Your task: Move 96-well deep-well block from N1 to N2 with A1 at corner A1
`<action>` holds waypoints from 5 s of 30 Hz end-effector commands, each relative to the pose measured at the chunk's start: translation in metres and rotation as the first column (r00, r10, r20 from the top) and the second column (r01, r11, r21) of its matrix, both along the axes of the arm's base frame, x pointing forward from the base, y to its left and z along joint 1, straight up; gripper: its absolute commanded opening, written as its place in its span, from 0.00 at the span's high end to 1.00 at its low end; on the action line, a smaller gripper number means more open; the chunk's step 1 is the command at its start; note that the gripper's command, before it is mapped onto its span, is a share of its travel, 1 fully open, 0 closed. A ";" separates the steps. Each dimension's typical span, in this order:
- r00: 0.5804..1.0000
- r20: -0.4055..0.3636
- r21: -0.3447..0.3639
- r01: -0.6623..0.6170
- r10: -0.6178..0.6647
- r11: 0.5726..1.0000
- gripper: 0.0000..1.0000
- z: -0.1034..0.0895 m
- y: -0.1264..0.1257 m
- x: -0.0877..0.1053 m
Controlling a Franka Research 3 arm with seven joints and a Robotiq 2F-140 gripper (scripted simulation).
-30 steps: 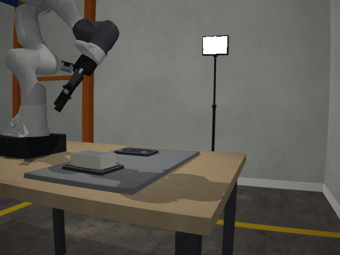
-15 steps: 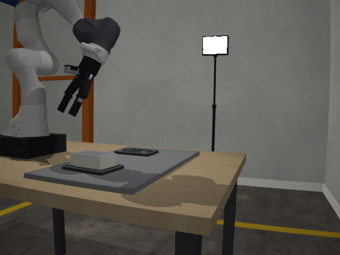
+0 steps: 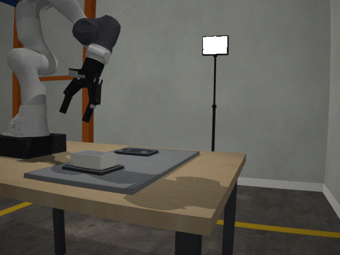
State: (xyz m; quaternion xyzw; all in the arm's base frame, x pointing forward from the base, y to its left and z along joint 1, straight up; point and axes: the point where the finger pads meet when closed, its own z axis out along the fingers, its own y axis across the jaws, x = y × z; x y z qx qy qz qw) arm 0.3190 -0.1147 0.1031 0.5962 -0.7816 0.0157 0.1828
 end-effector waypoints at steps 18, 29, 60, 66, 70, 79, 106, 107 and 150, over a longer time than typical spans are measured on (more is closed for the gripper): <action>0.853 0.043 0.269 -0.511 0.520 0.816 0.00 -0.018 0.001 0.045; 0.723 0.110 0.321 -0.676 0.683 0.664 0.00 -0.027 -0.005 0.066; 0.190 0.260 0.298 -0.948 0.947 0.108 0.00 -0.053 -0.048 0.119; 0.091 0.267 0.281 -0.959 0.959 0.013 0.00 -0.057 -0.059 0.126; 0.000 0.269 0.266 -0.961 0.963 -0.075 0.00 -0.061 -0.069 0.133; -0.120 0.264 0.248 -0.951 0.957 -0.187 0.00 -0.065 -0.083 0.141; -0.123 0.264 0.247 -0.950 0.957 -0.190 0.00 -0.065 -0.083 0.141; -0.123 0.264 0.247 -0.950 0.957 -0.190 0.00 -0.065 -0.083 0.141; -0.123 0.264 0.247 -0.950 0.957 -0.190 0.00 -0.127 -0.084 0.140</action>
